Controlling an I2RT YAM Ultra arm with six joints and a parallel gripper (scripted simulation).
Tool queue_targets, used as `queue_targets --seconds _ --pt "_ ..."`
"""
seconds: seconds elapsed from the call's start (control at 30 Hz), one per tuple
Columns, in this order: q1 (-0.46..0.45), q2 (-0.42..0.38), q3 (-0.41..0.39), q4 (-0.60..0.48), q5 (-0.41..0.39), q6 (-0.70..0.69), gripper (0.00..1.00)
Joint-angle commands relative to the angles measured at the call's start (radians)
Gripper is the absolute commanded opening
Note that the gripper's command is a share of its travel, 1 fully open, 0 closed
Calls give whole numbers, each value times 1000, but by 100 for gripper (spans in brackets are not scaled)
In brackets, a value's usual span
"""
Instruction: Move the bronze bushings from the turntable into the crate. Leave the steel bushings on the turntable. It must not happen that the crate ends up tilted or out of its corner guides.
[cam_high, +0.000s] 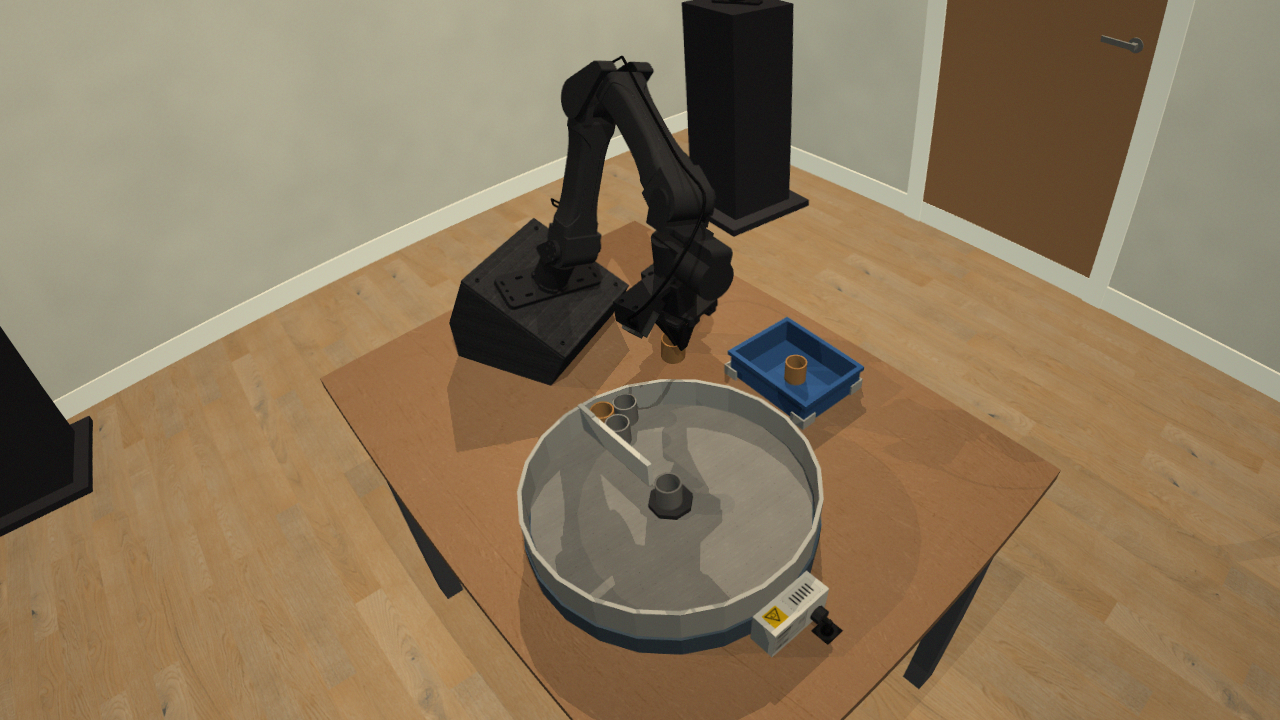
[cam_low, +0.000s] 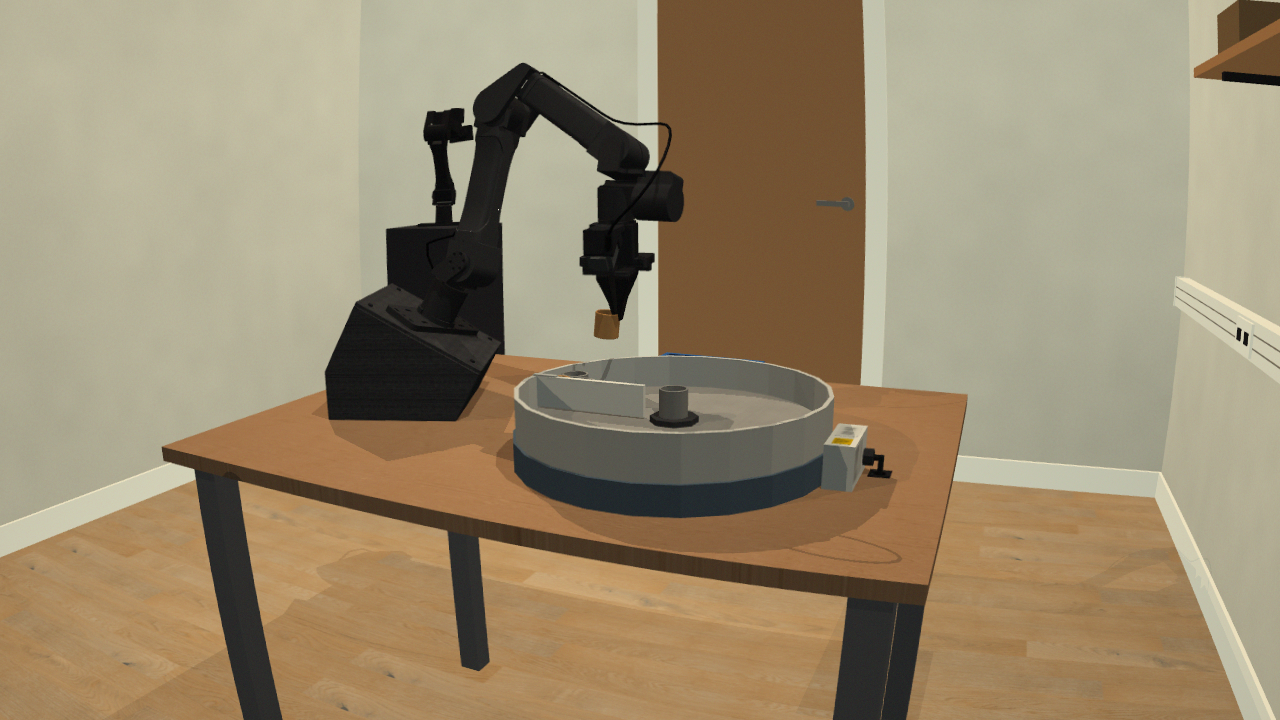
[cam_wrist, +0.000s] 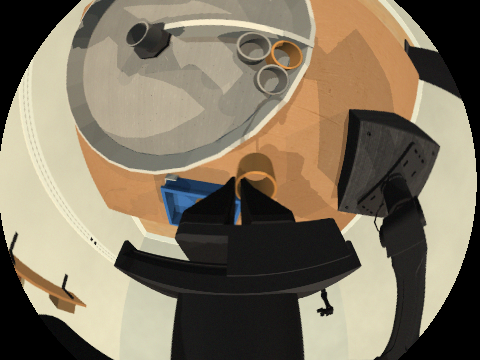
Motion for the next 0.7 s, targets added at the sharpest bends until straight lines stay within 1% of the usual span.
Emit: queue_targets --seconds 0.0,0.17,0.2,0.23,0.47,0.53,0.67 --pt "39 -31 43 7 64 75 0" --pt "179 -38 65 17 118 168 0" --pt "209 -25 72 15 132 187 0" --pt "242 6 80 10 150 206 0" --pt "448 52 151 -6 248 330 0" --pt "448 52 151 -6 248 330 0" --pt "559 96 208 -16 304 394 0"
